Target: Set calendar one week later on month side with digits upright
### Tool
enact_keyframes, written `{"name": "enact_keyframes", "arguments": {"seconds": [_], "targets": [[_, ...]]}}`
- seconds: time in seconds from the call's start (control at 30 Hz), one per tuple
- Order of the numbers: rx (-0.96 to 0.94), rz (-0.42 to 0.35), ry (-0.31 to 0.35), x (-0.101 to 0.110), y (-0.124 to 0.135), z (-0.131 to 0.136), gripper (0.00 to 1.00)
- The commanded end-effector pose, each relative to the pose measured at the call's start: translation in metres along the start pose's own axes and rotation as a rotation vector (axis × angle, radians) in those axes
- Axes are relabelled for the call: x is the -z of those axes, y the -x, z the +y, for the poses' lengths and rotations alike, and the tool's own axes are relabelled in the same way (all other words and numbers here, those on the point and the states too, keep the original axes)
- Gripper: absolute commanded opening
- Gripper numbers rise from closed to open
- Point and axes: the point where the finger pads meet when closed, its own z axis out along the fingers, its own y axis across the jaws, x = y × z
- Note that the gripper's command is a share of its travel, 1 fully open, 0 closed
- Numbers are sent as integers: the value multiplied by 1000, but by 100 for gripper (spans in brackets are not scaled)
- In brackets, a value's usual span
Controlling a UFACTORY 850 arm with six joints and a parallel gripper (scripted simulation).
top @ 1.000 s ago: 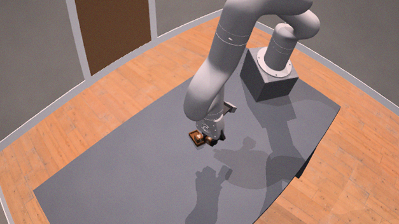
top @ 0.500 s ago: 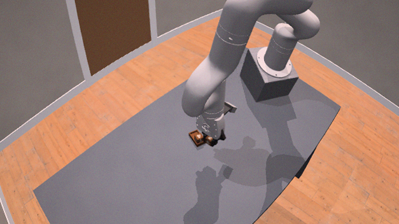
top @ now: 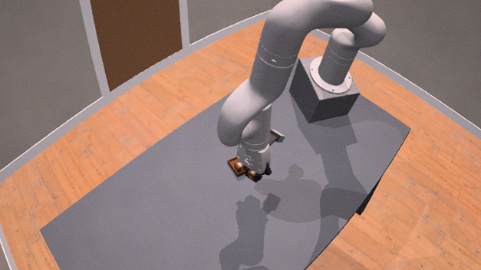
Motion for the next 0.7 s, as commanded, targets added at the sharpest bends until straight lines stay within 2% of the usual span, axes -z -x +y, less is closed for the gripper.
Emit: {"name": "enact_keyframes", "arguments": {"seconds": [0.0,0.2,0.47,0.67], "targets": [[0,-7,0,-19,1,0,27],[0,-7,0,-48,1,0,27],[0,-7,0,-64,1,0,27],[0,-7,0,-65,0,0,27]]}}
